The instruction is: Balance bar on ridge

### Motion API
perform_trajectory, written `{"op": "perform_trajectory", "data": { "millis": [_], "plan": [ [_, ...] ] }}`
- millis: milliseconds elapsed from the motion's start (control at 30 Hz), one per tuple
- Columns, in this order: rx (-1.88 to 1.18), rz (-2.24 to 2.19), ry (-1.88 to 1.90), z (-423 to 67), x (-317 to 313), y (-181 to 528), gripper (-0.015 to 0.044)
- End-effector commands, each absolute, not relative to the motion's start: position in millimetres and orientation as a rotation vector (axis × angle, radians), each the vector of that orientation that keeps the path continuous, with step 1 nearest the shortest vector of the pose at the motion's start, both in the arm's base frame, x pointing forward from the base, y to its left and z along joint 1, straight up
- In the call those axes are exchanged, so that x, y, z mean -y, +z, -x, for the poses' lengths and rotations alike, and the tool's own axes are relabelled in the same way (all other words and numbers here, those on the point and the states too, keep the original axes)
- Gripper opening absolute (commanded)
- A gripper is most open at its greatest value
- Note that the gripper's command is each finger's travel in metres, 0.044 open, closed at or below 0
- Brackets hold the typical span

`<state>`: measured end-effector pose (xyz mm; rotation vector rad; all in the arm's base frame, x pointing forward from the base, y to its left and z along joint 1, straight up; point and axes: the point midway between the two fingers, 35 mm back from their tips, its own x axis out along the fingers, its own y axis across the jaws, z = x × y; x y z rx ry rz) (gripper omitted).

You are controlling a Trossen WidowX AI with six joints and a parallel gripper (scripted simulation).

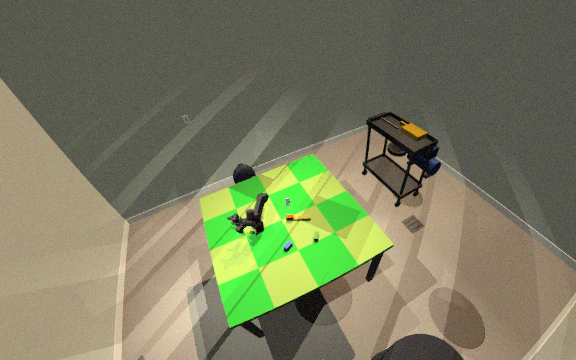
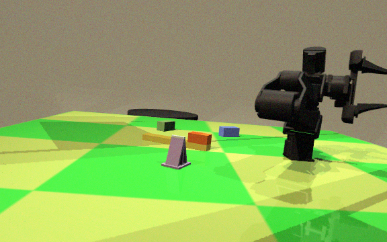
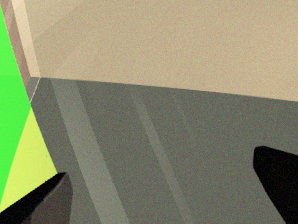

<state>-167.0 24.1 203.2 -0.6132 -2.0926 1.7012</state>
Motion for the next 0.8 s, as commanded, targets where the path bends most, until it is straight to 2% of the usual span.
{"op": "perform_trajectory", "data": {
  "millis": [0, 67, 100, 767],
  "plan": [
    [2.095, 0.608, 1.703, 167.3, -23.3, 203.7, 0.0374],
    [2.112, 0.569, 1.722, 169.6, -17.1, 207.1, 0.0321],
    [2.125, 0.539, 1.737, 171.2, -12.3, 209.6, 0.0315],
    [2.341, -0.049, 2.076, 177.6, 97.4, 243.7, 0.0315]
  ]
}}
